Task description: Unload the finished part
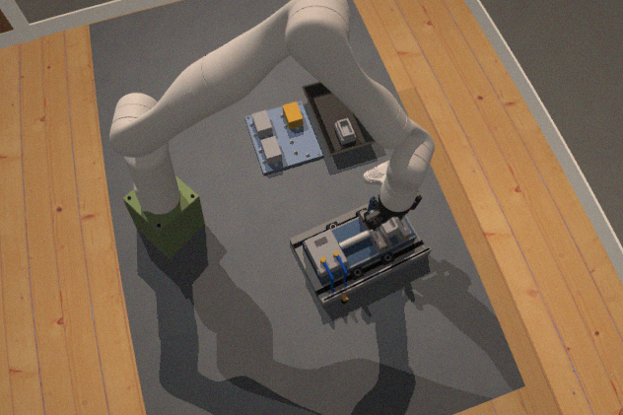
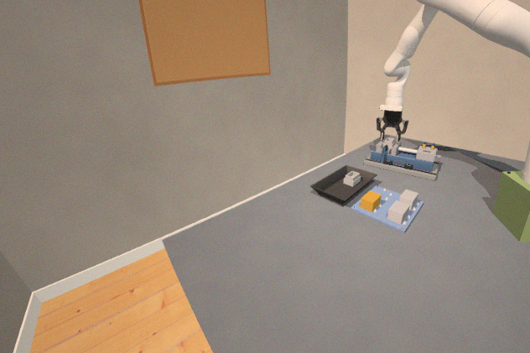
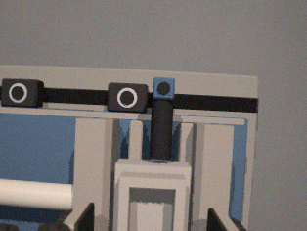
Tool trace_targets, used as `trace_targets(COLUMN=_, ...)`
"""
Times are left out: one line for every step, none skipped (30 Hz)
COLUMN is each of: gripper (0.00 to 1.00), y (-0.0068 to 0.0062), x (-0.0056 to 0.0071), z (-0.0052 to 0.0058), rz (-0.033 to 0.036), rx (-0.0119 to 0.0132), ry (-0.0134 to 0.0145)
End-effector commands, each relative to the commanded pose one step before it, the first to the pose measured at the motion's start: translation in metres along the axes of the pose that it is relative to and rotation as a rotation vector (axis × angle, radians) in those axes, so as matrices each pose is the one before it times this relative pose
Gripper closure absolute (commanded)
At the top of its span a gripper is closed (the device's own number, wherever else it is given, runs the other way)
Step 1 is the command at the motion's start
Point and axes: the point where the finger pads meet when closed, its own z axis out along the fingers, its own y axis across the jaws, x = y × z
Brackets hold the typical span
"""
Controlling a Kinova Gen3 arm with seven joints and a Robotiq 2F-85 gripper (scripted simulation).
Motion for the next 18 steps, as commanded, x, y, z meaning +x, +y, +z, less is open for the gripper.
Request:
trace_targets(gripper=0.33, y=0.00062, x=-0.00042, z=-0.00097, rz=0.00003, rx=-0.00182, ry=-0.00109)
trace_targets(gripper=0.33, y=0.0, x=0.0, z=0.0, rz=0.0, rx=0.0, ry=0.0)
trace_targets(gripper=0.33, y=0.0, x=0.0, z=0.0, rz=0.0, rx=0.0, ry=0.0)
trace_targets(gripper=0.33, y=0.0, x=0.0, z=0.0, rz=0.0, rx=0.0, ry=0.0)
trace_targets(gripper=0.33, y=0.0, x=0.0, z=0.0, rz=0.0, rx=0.0, ry=0.0)
trace_targets(gripper=0.33, y=0.0, x=0.0, z=0.0, rz=0.0, rx=0.0, ry=0.0)
trace_targets(gripper=0.33, y=0.0, x=0.0, z=0.0, rz=0.0, rx=0.0, ry=0.0)
trace_targets(gripper=0.33, y=0.0, x=0.0, z=0.0, rz=0.0, rx=0.0, ry=0.0)
trace_targets(gripper=0.33, y=0.0, x=0.0, z=0.0, rz=0.0, rx=0.0, ry=0.0)
trace_targets(gripper=0.33, y=0.0, x=0.0, z=0.0, rz=0.0, rx=0.0, ry=0.0)
trace_targets(gripper=0.33, y=0.0, x=0.0, z=0.0, rz=0.0, rx=0.0, ry=0.0)
trace_targets(gripper=0.33, y=0.0, x=0.0, z=0.0, rz=0.0, rx=0.0, ry=0.0)
trace_targets(gripper=1.0, y=0.0, x=0.0, z=0.0, rz=0.0, rx=0.0, ry=0.0)
trace_targets(gripper=1.0, y=0.0, x=0.0, z=0.0, rz=0.0, rx=0.0, ry=0.0)
trace_targets(gripper=1.0, y=0.0, x=0.0, z=0.0, rz=0.0, rx=0.0, ry=0.0)
trace_targets(gripper=1.0, y=0.0, x=0.0, z=0.0, rz=0.0, rx=0.0, ry=0.0)
trace_targets(gripper=1.0, y=0.0, x=0.0, z=0.0, rz=0.0, rx=0.0, ry=0.0)
trace_targets(gripper=1.0, y=0.0, x=0.0, z=0.0, rz=0.0, rx=0.0, ry=0.0)
